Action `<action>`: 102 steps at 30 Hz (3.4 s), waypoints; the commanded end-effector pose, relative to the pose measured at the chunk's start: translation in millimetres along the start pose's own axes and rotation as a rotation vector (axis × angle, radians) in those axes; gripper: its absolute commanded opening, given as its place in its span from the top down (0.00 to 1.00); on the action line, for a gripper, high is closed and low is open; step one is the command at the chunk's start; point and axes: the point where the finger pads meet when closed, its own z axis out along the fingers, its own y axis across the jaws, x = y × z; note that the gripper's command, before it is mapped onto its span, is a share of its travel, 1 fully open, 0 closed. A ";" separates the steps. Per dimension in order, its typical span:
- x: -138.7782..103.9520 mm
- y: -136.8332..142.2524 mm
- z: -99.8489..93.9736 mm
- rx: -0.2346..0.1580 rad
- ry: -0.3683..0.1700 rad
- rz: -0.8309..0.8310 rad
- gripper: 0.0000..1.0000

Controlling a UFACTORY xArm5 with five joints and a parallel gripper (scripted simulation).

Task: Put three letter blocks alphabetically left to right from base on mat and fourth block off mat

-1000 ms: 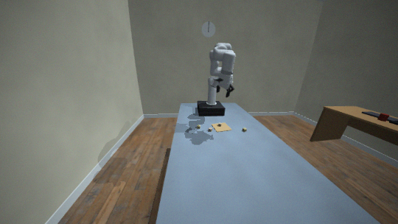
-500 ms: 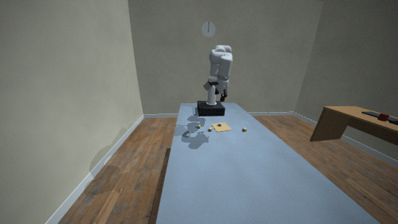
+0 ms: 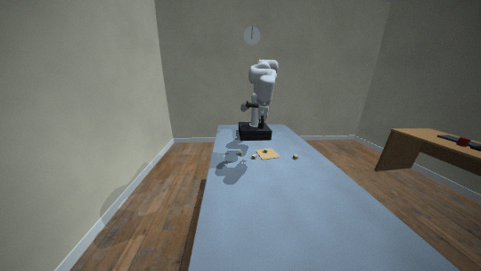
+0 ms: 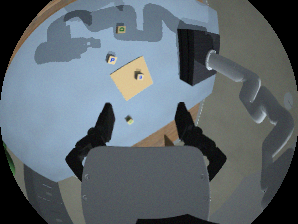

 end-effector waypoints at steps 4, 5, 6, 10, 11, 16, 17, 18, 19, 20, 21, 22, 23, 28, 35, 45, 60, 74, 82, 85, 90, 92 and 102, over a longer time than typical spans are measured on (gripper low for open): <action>14.2 -12.5 11.1 -0.073 -0.005 0.217 0.00; 16.1 -14.0 13.0 -0.082 -0.005 0.246 0.00; 18.1 -15.5 15.0 -0.091 -0.005 0.275 0.00; 25.8 -20.9 23.2 -0.126 -0.002 0.390 0.00; 25.8 -20.9 23.2 -0.126 -0.002 0.390 0.00; 35.6 -26.7 34.5 -0.172 0.006 0.535 0.00; 37.5 -27.7 36.9 -0.181 0.009 0.564 0.00; 39.4 -28.6 39.3 -0.190 0.011 0.592 0.00; 41.4 -29.6 41.8 -0.199 0.014 0.621 0.00; 43.3 -30.5 44.3 -0.208 0.017 0.651 0.00; 45.2 -31.3 46.8 -0.217 0.020 0.679 0.00; 47.2 -32.0 49.4 -0.227 0.024 0.708 0.00; 49.0 -32.7 51.9 -0.235 0.027 0.735 0.00; 56.5 -35.1 62.6 -0.272 0.044 0.849 0.00; 67.9 -37.1 80.4 -0.329 0.077 1.025 0.00; 75.6 -37.2 93.6 -0.369 0.106 1.148 0.00; 76.4 -37.1 95.1 -0.373 0.109 1.161 0.00; 76.4 -37.1 95.1 -0.373 0.109 1.161 0.00; 76.4 -37.1 95.1 -0.373 0.109 1.161 0.00; 76.4 -37.1 95.1 -0.373 0.109 1.161 0.00; 76.4 -37.1 95.1 -0.373 0.109 1.161 0.00; 76.4 -37.1 95.1 -0.373 0.109 1.161 0.00; 76.4 -37.1 95.1 -0.373 0.109 1.161 0.00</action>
